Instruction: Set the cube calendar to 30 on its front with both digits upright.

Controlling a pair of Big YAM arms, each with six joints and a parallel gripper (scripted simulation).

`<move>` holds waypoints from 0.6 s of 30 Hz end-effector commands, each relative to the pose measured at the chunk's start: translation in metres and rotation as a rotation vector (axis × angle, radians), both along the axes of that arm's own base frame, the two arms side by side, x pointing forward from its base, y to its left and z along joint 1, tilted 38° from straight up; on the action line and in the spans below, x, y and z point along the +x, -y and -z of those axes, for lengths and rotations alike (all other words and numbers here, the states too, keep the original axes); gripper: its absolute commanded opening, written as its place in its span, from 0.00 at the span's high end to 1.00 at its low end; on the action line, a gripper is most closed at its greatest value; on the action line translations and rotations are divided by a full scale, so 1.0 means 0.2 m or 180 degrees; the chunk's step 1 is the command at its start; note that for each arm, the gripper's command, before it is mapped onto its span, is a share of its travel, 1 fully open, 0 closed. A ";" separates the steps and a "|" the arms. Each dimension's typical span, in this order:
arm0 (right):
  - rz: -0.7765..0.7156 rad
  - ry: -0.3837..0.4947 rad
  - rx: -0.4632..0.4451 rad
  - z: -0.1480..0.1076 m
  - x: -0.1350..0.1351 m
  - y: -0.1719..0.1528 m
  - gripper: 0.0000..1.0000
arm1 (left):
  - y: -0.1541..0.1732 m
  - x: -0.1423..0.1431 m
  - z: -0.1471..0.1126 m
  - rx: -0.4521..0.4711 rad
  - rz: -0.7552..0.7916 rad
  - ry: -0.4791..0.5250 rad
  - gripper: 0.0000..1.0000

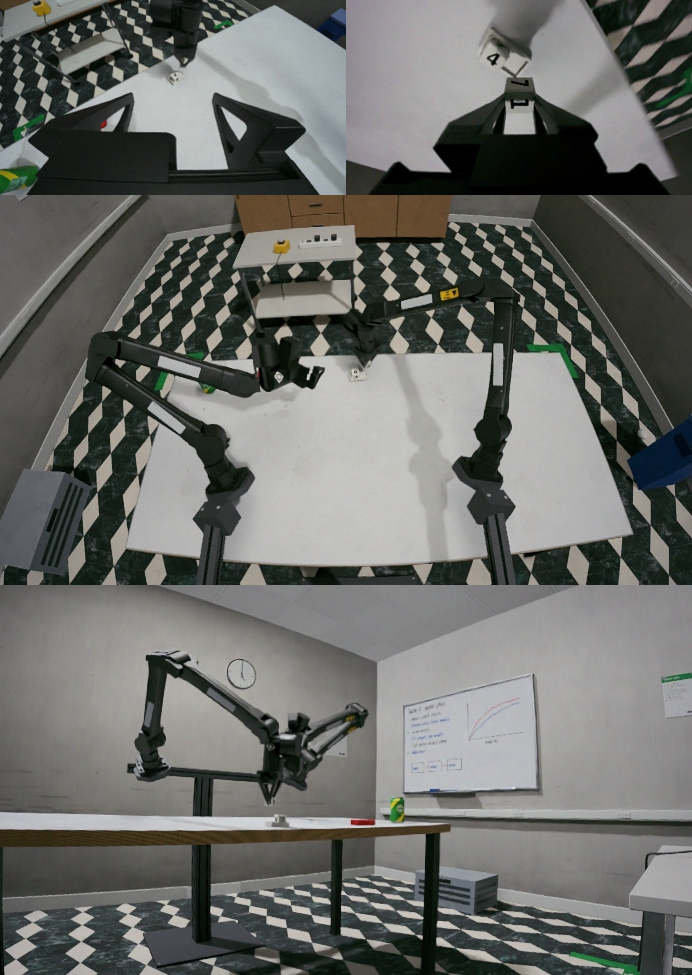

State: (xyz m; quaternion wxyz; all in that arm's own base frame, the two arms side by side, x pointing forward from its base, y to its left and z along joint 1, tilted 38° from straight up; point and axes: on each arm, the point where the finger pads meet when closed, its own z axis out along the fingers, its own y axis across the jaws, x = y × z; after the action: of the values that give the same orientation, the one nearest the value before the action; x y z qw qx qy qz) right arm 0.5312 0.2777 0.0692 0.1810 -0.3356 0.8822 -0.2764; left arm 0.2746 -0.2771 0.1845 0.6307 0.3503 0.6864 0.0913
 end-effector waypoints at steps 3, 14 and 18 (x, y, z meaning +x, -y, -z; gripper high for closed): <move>-0.0870 -0.0248 -0.0441 -0.09 0.04 -0.07 0.76 | 0.01 0.00 0.00 -0.0005 0.0001 -0.0008 0.00; -0.1882 -0.0728 -0.1136 -0.07 0.02 -0.06 0.76 | 0.01 0.00 0.00 -0.0005 0.0001 -0.0008 0.00; -0.2221 -0.0873 -0.1364 -0.08 0.02 -0.06 0.76 | 0.01 0.00 0.00 -0.0005 0.0001 -0.0008 0.00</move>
State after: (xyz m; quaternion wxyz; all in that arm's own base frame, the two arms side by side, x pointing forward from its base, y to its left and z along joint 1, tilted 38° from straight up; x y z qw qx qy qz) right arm 0.5310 0.2782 0.0693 0.0769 -0.6145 0.7161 -0.3219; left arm 0.2746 -0.2771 0.1845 0.6307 0.3503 0.6864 0.0913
